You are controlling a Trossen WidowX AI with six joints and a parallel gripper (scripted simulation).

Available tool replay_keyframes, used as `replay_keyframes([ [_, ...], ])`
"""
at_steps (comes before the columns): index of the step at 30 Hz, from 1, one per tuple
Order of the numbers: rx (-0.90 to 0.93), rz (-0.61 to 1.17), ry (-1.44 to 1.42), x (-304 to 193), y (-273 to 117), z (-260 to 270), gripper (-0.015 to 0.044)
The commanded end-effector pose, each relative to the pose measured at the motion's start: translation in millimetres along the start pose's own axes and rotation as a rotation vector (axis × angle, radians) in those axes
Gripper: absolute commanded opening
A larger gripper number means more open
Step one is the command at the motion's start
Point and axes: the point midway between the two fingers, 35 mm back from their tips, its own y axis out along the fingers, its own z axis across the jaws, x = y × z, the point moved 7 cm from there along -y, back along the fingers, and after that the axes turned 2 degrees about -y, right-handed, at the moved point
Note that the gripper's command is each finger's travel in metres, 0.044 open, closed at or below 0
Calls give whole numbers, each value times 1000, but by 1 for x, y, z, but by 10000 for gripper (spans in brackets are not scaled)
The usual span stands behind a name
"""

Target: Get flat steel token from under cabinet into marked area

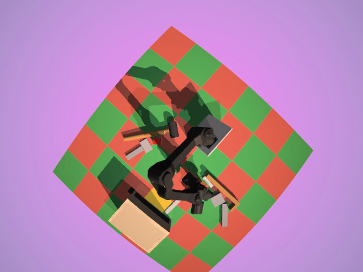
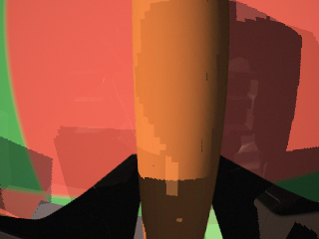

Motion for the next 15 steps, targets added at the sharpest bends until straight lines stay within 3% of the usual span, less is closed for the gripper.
replay_keyframes([
  [1,2,-6,18,10,0,0,0],
  [15,2,-7,20,30,0,-2,0],
])
